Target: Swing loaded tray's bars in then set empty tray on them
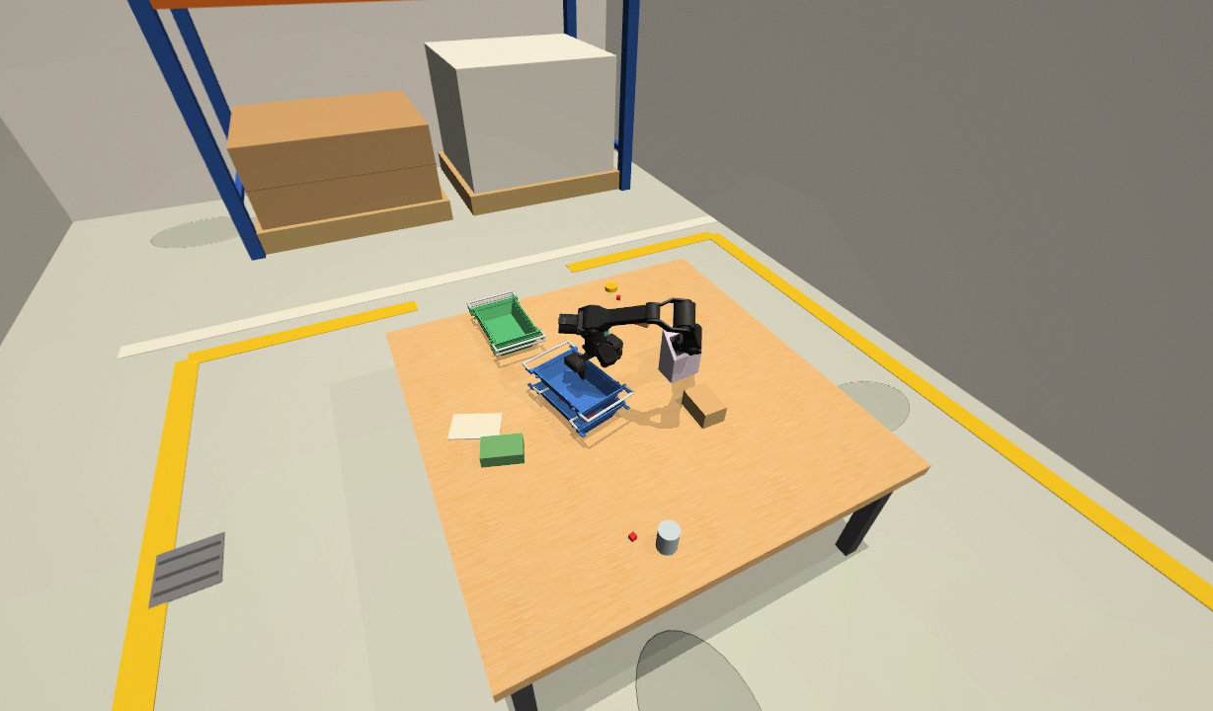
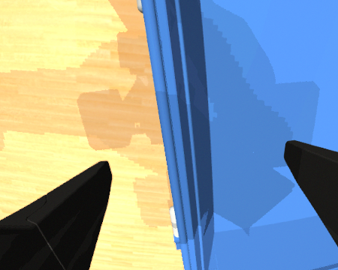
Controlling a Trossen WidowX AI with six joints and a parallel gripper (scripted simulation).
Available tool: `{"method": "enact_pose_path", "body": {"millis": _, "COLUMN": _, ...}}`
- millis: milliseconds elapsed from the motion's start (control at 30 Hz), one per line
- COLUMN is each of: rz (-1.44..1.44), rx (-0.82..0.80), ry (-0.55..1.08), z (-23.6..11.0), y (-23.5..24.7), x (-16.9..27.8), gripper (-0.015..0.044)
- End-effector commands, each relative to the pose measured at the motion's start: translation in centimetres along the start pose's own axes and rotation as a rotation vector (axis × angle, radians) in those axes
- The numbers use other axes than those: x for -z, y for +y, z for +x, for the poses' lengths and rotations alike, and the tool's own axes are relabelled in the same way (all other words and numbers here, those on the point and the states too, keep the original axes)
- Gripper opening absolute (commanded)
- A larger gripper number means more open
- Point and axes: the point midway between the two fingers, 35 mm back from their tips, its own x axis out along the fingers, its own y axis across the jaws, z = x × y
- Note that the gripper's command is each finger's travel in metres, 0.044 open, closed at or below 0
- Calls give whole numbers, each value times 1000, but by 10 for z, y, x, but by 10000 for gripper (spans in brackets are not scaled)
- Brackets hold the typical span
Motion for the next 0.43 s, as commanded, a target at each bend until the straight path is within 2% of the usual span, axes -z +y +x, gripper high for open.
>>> {"method": "enact_pose_path", "body": {"millis": 0, "rz": -4, "rx": 0, "ry": 10, "z": -27, "y": -2, "x": 2, "gripper": 440}}
{"method": "enact_pose_path", "body": {"millis": 233, "rz": -2, "rx": -3, "ry": 8, "z": -77, "y": 2, "x": -1, "gripper": 440}}
{"method": "enact_pose_path", "body": {"millis": 400, "rz": 3, "rx": 6, "ry": 8, "z": -77, "y": 4, "x": 0, "gripper": 440}}
